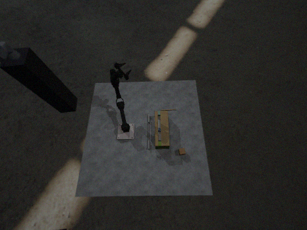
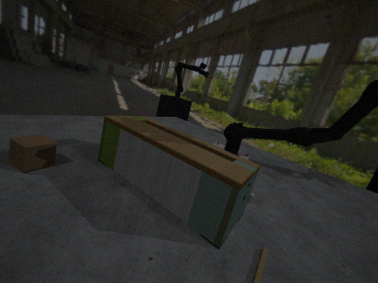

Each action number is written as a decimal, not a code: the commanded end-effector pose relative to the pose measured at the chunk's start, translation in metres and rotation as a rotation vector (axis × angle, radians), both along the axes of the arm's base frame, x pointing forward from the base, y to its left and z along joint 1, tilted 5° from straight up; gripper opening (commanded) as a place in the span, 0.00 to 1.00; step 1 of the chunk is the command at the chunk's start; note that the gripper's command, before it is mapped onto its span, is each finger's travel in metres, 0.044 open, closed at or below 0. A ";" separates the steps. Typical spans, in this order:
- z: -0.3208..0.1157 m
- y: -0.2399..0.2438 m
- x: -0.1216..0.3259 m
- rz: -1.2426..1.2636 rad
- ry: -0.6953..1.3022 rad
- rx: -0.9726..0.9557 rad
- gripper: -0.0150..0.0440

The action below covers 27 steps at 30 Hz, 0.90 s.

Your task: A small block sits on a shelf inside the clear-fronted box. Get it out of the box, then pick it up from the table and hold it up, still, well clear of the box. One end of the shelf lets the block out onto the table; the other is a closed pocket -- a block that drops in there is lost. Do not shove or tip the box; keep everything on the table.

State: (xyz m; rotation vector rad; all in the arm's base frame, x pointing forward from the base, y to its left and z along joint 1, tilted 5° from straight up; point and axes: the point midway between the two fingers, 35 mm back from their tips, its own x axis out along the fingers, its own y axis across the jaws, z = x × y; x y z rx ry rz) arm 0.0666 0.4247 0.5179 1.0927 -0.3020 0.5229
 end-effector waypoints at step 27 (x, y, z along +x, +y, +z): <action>0.132 -0.353 -0.021 -0.510 -0.116 0.126 0.93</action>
